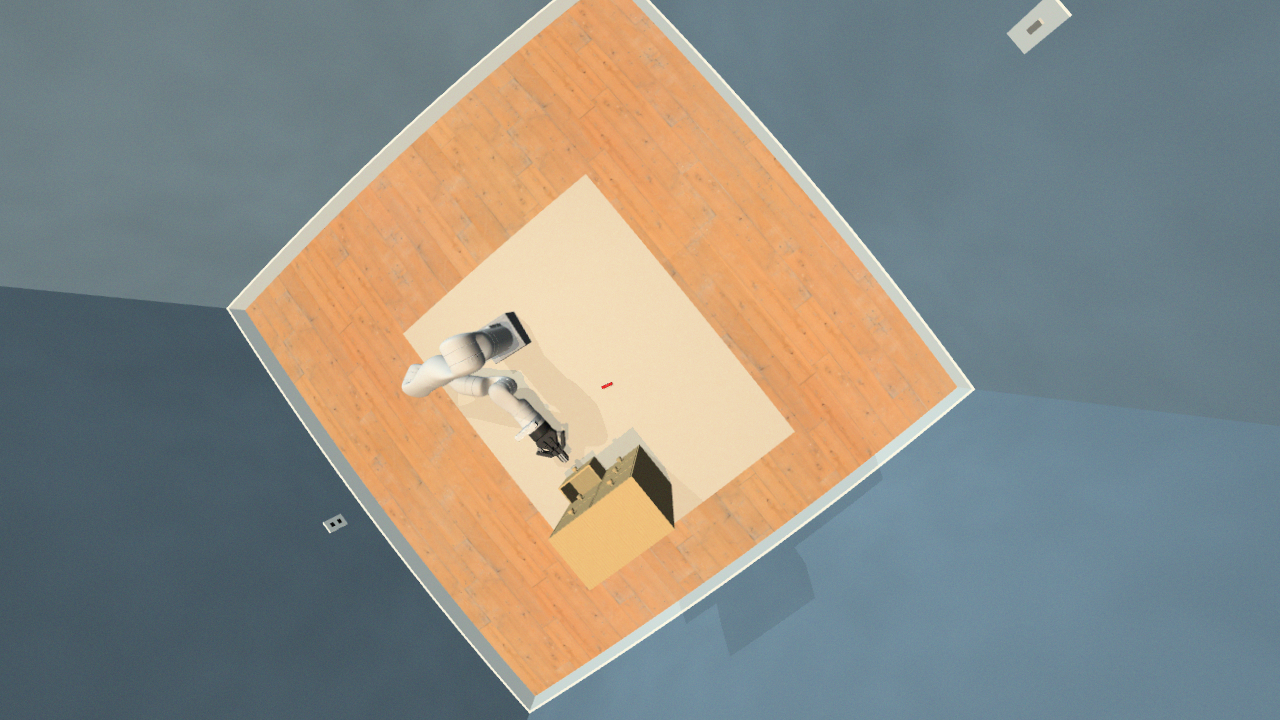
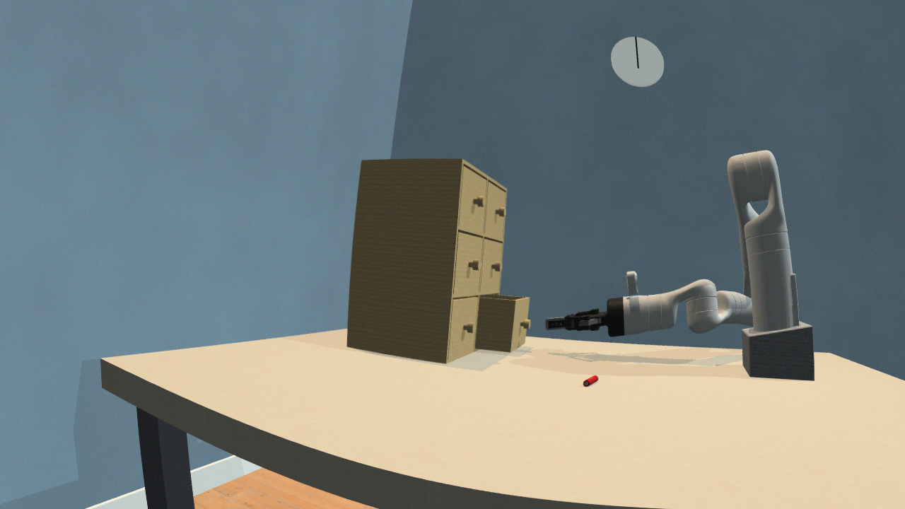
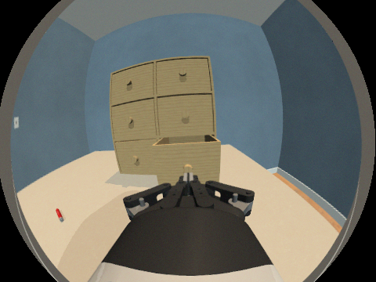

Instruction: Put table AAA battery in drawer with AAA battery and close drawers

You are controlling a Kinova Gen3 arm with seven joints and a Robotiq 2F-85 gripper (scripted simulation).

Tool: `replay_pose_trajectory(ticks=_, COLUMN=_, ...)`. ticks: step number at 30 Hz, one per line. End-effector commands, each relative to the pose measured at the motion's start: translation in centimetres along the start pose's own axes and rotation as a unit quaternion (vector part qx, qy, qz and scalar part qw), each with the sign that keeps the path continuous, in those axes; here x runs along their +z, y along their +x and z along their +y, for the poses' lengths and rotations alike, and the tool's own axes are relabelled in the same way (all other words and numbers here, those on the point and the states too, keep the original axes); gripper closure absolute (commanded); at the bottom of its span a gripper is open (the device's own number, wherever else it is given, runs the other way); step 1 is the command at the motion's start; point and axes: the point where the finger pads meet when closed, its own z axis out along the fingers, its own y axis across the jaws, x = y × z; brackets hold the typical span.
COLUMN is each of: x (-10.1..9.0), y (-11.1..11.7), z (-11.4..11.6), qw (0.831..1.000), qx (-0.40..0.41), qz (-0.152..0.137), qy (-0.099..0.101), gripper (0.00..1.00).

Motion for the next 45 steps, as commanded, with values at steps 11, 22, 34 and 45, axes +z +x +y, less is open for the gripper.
replay_pose_trajectory(ticks=11, x=1.3, y=0.0, z=0.1, qw=1.000, qx=0.004, qz=-0.002, qy=-0.002, gripper=1.00)
replay_pose_trajectory(ticks=22, x=2.9, y=0.2, z=0.0, qw=1.000, qx=0.005, qz=-0.003, qy=-0.001, gripper=1.00)
replay_pose_trajectory(ticks=34, x=4.7, y=0.6, z=0.0, qw=1.000, qx=0.005, qz=-0.003, qy=-0.001, gripper=1.00)
replay_pose_trajectory(ticks=45, x=6.3, y=0.9, z=0.0, qw=1.000, qx=0.004, qz=-0.002, qy=-0.001, gripper=1.00)
